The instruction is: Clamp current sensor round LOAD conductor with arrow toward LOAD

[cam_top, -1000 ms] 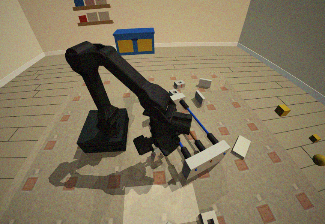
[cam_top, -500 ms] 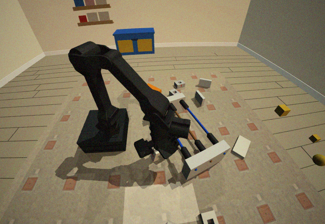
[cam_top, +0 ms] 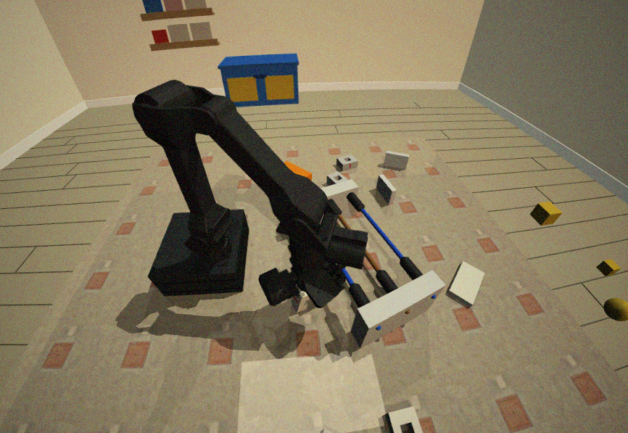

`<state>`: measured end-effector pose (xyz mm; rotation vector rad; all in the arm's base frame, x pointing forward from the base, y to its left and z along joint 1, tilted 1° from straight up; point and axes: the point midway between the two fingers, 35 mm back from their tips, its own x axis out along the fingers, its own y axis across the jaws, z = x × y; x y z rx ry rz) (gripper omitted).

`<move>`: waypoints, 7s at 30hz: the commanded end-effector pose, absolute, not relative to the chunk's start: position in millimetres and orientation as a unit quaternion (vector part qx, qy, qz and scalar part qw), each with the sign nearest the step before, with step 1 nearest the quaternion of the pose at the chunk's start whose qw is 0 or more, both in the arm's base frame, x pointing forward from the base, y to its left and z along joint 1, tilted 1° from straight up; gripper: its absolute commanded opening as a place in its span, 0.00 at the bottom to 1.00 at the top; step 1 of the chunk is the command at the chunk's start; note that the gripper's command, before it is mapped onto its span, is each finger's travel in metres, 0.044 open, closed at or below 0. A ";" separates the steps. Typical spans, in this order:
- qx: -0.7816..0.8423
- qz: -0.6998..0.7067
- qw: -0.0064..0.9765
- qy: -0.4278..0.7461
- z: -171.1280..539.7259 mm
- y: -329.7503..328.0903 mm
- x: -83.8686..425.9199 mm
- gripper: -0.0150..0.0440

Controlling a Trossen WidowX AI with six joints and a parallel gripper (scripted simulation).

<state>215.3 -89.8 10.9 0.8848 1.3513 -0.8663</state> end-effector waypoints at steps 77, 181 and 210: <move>0.417 -0.408 0.587 0.561 86.2 -56.5 289.6 0.25; 0.413 -0.413 0.584 0.565 16.7 -56.7 291.2 1.00; 0.414 -0.409 0.584 0.565 19.4 -55.8 291.9 0.56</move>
